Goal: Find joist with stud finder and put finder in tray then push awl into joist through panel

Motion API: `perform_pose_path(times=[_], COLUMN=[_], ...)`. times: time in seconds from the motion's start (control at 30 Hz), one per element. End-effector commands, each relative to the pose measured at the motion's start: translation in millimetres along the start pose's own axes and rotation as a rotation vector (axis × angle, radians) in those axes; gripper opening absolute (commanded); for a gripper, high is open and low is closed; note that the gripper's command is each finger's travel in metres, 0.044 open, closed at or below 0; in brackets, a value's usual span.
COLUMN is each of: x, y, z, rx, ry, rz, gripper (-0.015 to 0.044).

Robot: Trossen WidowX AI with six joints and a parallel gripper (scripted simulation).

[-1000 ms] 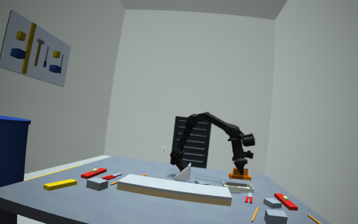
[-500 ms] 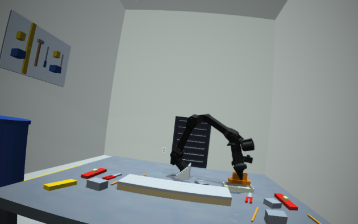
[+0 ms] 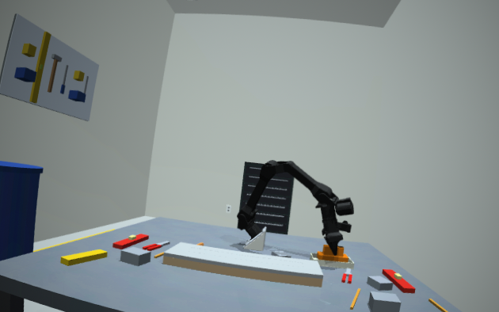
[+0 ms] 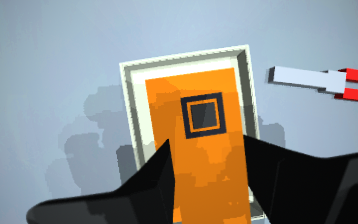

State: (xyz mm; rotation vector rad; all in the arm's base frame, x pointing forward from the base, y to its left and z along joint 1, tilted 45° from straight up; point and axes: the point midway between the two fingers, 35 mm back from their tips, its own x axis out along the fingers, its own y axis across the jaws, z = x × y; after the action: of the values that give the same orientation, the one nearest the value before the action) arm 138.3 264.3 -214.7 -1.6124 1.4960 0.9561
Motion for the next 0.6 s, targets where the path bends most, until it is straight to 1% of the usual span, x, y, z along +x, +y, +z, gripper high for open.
perform_pose_path(times=[0.0,0.33,0.57], x=[7.4,12.7,11.3], y=[0.5,0.5,0.7], z=[-3.0,-4.7,-4.3], rx=[-0.005,-0.005,-0.001], ry=[0.005,0.005,0.004], rz=[-0.001,-0.001,0.001], gripper=[0.0,0.0,0.0184])
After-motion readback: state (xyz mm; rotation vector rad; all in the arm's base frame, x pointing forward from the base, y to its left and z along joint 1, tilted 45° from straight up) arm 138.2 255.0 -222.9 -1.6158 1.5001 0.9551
